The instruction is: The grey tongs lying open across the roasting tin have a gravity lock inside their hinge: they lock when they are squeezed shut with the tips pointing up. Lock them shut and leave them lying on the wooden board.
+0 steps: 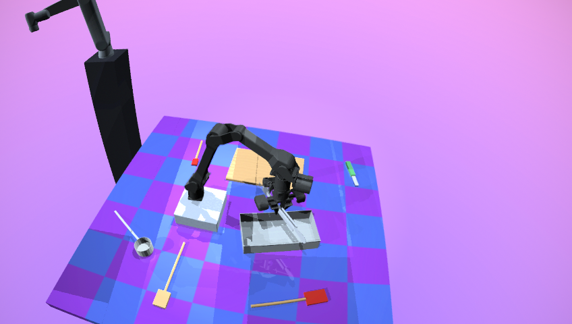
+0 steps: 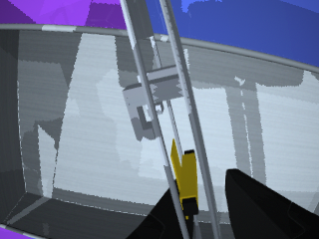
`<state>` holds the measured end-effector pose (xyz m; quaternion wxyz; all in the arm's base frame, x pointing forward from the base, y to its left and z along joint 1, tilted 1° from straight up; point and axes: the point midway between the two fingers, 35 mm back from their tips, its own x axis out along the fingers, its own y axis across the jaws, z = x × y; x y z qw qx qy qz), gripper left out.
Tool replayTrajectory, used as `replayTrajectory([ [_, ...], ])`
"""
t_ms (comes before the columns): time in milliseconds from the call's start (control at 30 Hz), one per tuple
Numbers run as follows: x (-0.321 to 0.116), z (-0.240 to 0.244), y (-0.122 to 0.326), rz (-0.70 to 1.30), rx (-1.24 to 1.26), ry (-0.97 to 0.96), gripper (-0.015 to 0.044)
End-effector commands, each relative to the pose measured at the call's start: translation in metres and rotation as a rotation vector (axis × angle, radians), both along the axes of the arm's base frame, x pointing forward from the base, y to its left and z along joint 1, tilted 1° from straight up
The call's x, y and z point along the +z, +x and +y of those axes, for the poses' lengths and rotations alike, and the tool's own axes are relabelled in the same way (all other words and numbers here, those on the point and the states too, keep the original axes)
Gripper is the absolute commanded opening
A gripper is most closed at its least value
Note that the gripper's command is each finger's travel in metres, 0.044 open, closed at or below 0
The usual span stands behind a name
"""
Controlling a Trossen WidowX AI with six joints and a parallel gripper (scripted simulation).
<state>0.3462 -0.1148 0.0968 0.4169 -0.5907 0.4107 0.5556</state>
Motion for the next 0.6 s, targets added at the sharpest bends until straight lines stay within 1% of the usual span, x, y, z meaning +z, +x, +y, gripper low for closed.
replayTrajectory([
  [0,0.002,0.000,0.000,0.003,0.001,0.003,-0.0150],
  [267,-0.001,0.016,0.005,0.008,0.056,0.001,-0.0150],
  [567,-0.001,0.068,0.021,0.009,0.246,-0.005,-0.0150],
])
